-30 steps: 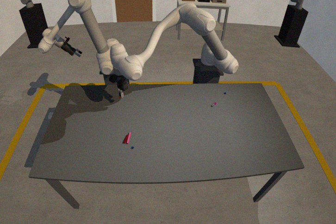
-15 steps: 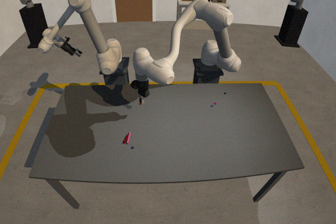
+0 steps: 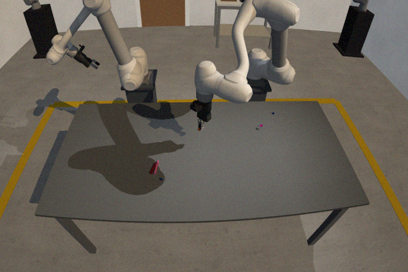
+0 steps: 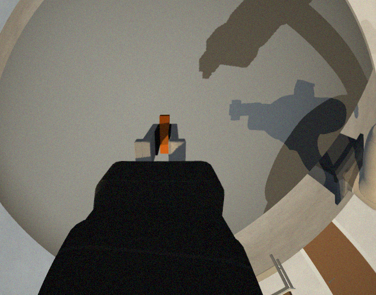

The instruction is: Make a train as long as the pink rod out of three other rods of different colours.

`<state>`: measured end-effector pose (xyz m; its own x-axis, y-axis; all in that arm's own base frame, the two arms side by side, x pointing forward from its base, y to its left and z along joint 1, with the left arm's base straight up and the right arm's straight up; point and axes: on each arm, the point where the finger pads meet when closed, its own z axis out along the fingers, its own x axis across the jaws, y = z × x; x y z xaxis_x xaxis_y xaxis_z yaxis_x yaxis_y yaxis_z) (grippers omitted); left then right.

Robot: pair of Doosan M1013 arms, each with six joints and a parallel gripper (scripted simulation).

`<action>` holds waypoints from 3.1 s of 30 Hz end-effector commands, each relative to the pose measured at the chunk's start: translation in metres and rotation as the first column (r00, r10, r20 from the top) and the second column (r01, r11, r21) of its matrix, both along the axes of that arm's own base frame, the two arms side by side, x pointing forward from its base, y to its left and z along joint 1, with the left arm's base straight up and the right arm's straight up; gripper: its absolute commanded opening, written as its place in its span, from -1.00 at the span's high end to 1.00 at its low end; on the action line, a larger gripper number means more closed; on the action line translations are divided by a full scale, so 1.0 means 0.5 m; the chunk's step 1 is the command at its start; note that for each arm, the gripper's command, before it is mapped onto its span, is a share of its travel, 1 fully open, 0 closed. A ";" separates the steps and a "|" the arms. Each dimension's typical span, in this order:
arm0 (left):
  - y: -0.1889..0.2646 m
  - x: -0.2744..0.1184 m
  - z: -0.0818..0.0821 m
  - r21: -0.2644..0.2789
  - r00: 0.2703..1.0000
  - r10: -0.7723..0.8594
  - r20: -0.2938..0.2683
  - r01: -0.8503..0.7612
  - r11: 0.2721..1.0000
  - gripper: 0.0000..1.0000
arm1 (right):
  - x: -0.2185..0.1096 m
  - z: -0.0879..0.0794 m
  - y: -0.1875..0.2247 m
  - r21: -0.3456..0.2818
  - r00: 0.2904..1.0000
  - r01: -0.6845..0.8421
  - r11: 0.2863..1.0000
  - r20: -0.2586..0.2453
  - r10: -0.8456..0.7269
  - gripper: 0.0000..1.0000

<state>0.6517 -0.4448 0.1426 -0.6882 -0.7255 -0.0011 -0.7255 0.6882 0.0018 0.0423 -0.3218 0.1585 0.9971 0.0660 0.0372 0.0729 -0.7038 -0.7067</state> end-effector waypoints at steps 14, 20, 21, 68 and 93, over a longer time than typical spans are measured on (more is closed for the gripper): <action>0.354 -0.023 -0.009 -0.002 0.999 -0.044 0.002 0.044 0.999 0.52 | 0.000 0.001 0.000 -0.001 1.000 0.000 1.000 0.000 0.000 -1.00; 0.471 -0.057 -0.017 -0.002 0.998 -0.060 0.002 0.060 0.998 0.52 | 0.000 0.001 0.000 -0.001 1.000 0.000 1.000 0.000 0.000 -1.00; 0.481 -0.060 -0.018 -0.002 0.998 -0.061 0.002 0.061 0.998 0.52 | 0.000 0.001 0.000 -0.001 1.000 0.000 1.000 0.000 0.000 -1.00; 0.701 -0.169 -0.135 -0.002 0.996 -0.094 0.002 0.094 0.996 0.52 | 0.000 0.001 0.000 -0.001 1.000 0.000 1.000 0.000 0.000 -1.00; 0.701 -0.169 -0.218 -0.002 0.996 -0.094 0.002 0.094 0.996 0.52 | 0.000 0.001 0.000 -0.001 1.000 0.000 1.000 0.000 0.000 -1.00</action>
